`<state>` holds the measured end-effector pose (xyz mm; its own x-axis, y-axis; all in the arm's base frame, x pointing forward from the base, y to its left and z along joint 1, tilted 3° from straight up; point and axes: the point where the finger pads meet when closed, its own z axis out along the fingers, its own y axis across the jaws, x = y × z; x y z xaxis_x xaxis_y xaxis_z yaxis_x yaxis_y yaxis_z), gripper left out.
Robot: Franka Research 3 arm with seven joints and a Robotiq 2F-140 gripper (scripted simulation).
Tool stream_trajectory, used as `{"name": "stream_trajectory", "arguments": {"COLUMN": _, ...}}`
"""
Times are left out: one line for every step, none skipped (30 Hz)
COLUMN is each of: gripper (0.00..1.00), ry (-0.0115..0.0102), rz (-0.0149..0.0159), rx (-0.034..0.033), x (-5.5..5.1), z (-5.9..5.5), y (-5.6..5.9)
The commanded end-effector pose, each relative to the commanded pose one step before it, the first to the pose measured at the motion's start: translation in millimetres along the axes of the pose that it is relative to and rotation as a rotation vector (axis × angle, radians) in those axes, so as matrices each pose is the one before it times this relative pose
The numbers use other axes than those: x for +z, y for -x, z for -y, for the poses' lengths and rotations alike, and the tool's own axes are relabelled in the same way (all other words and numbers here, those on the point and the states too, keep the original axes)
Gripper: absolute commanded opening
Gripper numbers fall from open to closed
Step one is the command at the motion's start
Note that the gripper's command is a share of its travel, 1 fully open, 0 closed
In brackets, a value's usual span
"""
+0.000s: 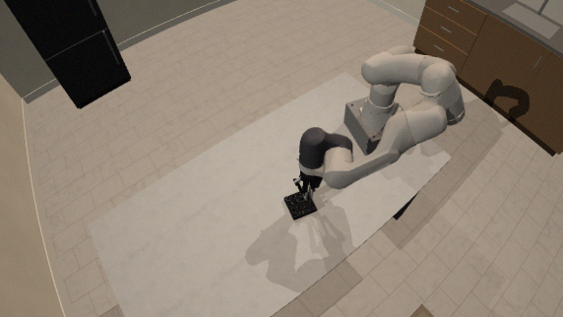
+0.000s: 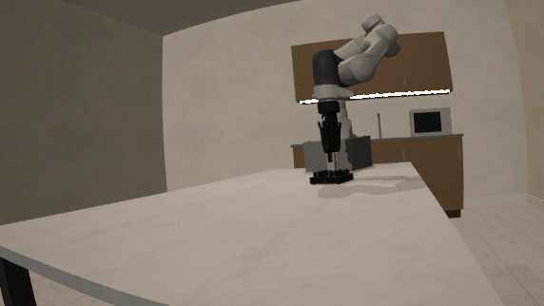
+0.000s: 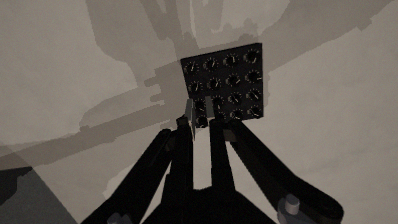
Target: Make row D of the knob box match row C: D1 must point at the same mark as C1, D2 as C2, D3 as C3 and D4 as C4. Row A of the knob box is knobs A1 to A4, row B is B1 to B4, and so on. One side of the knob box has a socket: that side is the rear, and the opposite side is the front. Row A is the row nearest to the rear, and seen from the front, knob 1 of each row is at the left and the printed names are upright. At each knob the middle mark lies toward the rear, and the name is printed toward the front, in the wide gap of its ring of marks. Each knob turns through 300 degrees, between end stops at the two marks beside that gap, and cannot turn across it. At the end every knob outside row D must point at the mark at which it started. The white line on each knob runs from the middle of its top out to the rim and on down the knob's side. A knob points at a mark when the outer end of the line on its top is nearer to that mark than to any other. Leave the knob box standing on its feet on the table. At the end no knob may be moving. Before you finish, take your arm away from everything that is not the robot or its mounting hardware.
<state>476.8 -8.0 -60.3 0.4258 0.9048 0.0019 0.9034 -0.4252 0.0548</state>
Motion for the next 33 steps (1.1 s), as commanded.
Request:
{"name": "stream_trajectory", "arguments": {"gripper": 0.12, "ry": -0.00046, "rz": 0.00192, "rx": 0.00433, "x": 0.24, "z": -0.05, "y": -0.14}}
{"name": "stream_trajectory", "arguments": {"gripper": 0.12, "ry": 0.00000, "rz": 0.00000, "rx": 0.00000, "x": 0.00, "z": 0.00, "y": 0.00}}
{"name": "stream_trajectory", "arguments": {"gripper": 0.12, "ry": 0.00000, "rz": 0.00000, "rx": 0.00000, "x": 0.00, "z": 0.00, "y": 0.00}}
{"name": "stream_trajectory", "arguments": {"gripper": 0.12, "ry": 0.00000, "rz": 0.00000, "rx": 0.00000, "x": 0.00, "z": 0.00, "y": 0.00}}
{"name": "stream_trajectory", "arguments": {"gripper": 0.12, "ry": 0.00000, "rz": 0.00000, "rx": 0.00000, "x": 0.00, "z": 0.00, "y": 0.00}}
{"name": "stream_trajectory", "arguments": {"gripper": 0.12, "ry": 0.00000, "rz": 0.00000, "rx": 0.00000, "x": 0.00, "z": 0.00, "y": 0.00}}
{"name": "stream_trajectory", "arguments": {"gripper": 0.12, "ry": 0.00000, "rz": 0.00000, "rx": 0.00000, "x": 0.00, "z": 0.00, "y": 0.00}}
{"name": "stream_trajectory", "arguments": {"gripper": 0.12, "ry": 0.00000, "rz": 0.00000, "rx": 0.00000, "x": 0.00, "z": 0.00, "y": 0.00}}
{"name": "stream_trajectory", "arguments": {"gripper": 0.12, "ry": 0.00000, "rz": 0.00000, "rx": 0.00000, "x": 0.00, "z": 0.00, "y": 0.00}}
{"name": "stream_trajectory", "arguments": {"gripper": 0.12, "ry": 0.00000, "rz": 0.00000, "rx": 0.00000, "x": 0.00, "z": 0.00, "y": 0.00}}
{"name": "stream_trajectory", "arguments": {"gripper": 0.12, "ry": 0.00000, "rz": 0.00000, "rx": 0.00000, "x": 0.00, "z": 0.00, "y": 0.00}}
{"name": "stream_trajectory", "arguments": {"gripper": 0.12, "ry": 0.00000, "rz": 0.00000, "rx": 0.00000, "x": 0.00, "z": 0.00, "y": 0.00}}
{"name": "stream_trajectory", "arguments": {"gripper": 0.12, "ry": 0.00000, "rz": 0.00000, "rx": 0.00000, "x": 0.00, "z": 0.00, "y": 0.00}}
{"name": "stream_trajectory", "arguments": {"gripper": 0.12, "ry": 0.00000, "rz": 0.00000, "rx": 0.00000, "x": -0.03, "z": 0.00, "y": 0.00}}
{"name": "stream_trajectory", "arguments": {"gripper": 0.12, "ry": 0.00000, "rz": 0.00000, "rx": 0.00000, "x": -0.18, "z": 0.00, "y": 0.00}}
{"name": "stream_trajectory", "arguments": {"gripper": 0.12, "ry": 0.00001, "rz": 0.00000, "rx": 0.00000, "x": -0.45, "z": 0.00, "y": 0.00}}
{"name": "stream_trajectory", "arguments": {"gripper": 0.12, "ry": 0.00001, "rz": 0.00000, "rx": 0.00000, "x": -0.79, "z": 0.00, "y": 0.00}}
{"name": "stream_trajectory", "arguments": {"gripper": 0.12, "ry": 0.00000, "rz": 0.00000, "rx": 0.00000, "x": 0.00, "z": 0.00, "y": 0.00}}
{"name": "stream_trajectory", "arguments": {"gripper": 0.12, "ry": 0.00000, "rz": 0.00000, "rx": 0.00000, "x": 0.00, "z": 0.00, "y": 0.00}}
{"name": "stream_trajectory", "arguments": {"gripper": 0.12, "ry": 0.00000, "rz": 0.00000, "rx": 0.00000, "x": -1.18, "z": 0.00, "y": 0.00}}
{"name": "stream_trajectory", "arguments": {"gripper": 0.12, "ry": -0.00001, "rz": 0.00000, "rx": 0.00001, "x": -1.57, "z": 0.01, "y": 0.00}}
{"name": "stream_trajectory", "arguments": {"gripper": 0.12, "ry": 0.00001, "rz": 0.00000, "rx": -0.00001, "x": -1.95, "z": -0.01, "y": 0.00}}
{"name": "stream_trajectory", "arguments": {"gripper": 0.12, "ry": 0.00000, "rz": 0.00000, "rx": 0.00000, "x": -2.29, "z": 0.00, "y": 0.00}}
{"name": "stream_trajectory", "arguments": {"gripper": 0.12, "ry": 0.00000, "rz": 0.00000, "rx": 0.00000, "x": -2.57, "z": 0.00, "y": 0.00}}
{"name": "stream_trajectory", "arguments": {"gripper": 0.12, "ry": -0.00001, "rz": 0.00000, "rx": 0.00001, "x": -2.78, "z": 0.01, "y": 0.00}}
{"name": "stream_trajectory", "arguments": {"gripper": 0.12, "ry": 0.00001, "rz": 0.00000, "rx": -0.00001, "x": -2.91, "z": -0.01, "y": 0.00}}
{"name": "stream_trajectory", "arguments": {"gripper": 0.12, "ry": -0.00001, "rz": 0.00000, "rx": 0.00001, "x": -2.96, "z": 0.01, "y": 0.00}}
{"name": "stream_trajectory", "arguments": {"gripper": 0.12, "ry": 0.00001, "rz": 0.00000, "rx": 0.00000, "x": -2.93, "z": 0.00, "y": 0.00}}
{"name": "stream_trajectory", "arguments": {"gripper": 0.12, "ry": 0.00000, "rz": 0.00000, "rx": 0.00000, "x": -2.82, "z": 0.00, "y": 0.00}}
{"name": "stream_trajectory", "arguments": {"gripper": 0.12, "ry": -0.00001, "rz": 0.00000, "rx": 0.00001, "x": -2.64, "z": 0.01, "y": 0.00}}
{"name": "stream_trajectory", "arguments": {"gripper": 0.12, "ry": 0.00001, "rz": 0.00000, "rx": -0.00001, "x": -2.39, "z": -0.01, "y": 0.00}}
{"name": "stream_trajectory", "arguments": {"gripper": 0.12, "ry": -0.00001, "rz": 0.00000, "rx": 0.00001, "x": -2.10, "z": 0.01, "y": 0.00}}
{"name": "stream_trajectory", "arguments": {"gripper": 0.12, "ry": 0.00000, "rz": 0.00000, "rx": 0.00000, "x": -1.76, "z": 0.00, "y": 0.00}}
